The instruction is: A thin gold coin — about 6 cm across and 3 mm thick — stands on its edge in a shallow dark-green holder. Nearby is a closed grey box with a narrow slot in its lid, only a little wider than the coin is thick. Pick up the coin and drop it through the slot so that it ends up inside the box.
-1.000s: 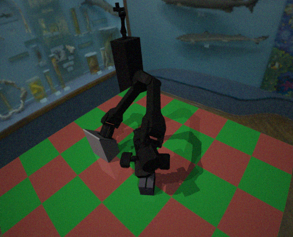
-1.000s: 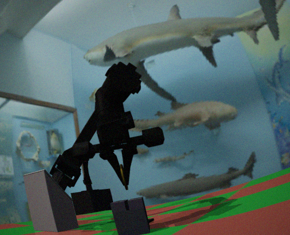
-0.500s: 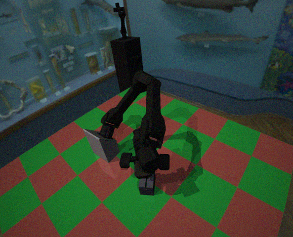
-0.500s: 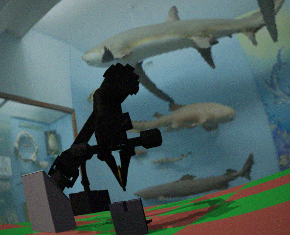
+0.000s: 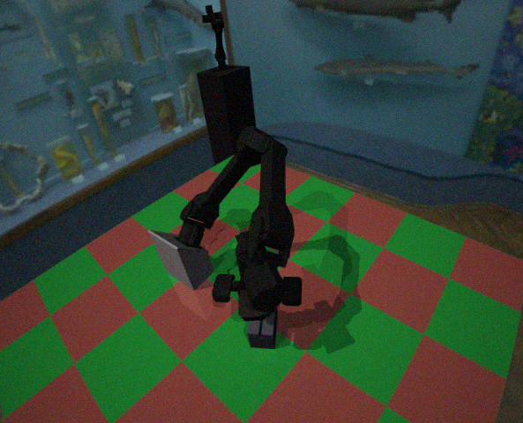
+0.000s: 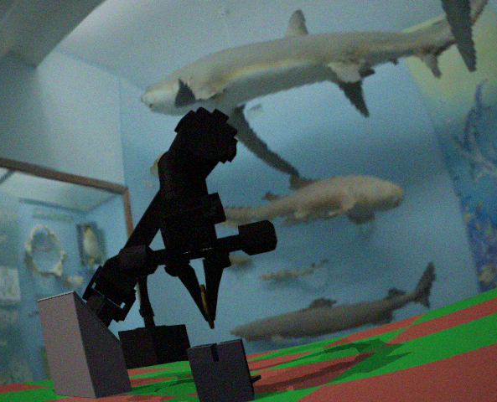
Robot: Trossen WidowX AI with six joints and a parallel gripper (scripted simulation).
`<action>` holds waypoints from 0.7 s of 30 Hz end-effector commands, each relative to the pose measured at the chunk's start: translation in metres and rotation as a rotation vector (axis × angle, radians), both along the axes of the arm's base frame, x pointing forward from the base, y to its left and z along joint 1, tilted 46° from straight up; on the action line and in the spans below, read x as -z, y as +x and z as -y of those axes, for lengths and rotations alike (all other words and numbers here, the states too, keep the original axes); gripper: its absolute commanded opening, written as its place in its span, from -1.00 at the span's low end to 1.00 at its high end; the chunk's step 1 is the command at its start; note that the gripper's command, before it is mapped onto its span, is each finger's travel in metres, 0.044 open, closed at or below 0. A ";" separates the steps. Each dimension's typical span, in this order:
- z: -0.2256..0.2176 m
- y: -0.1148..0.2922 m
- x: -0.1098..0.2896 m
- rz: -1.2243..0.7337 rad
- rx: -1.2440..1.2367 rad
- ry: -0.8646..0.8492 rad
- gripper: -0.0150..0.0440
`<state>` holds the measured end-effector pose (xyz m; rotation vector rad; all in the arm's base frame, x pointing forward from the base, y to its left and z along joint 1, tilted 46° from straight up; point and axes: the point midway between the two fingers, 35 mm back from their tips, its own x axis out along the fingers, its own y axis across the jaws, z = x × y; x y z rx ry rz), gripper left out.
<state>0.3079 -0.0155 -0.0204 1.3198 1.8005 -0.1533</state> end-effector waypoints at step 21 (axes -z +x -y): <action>-0.006 -0.001 0.005 -0.001 0.002 -0.001 -0.49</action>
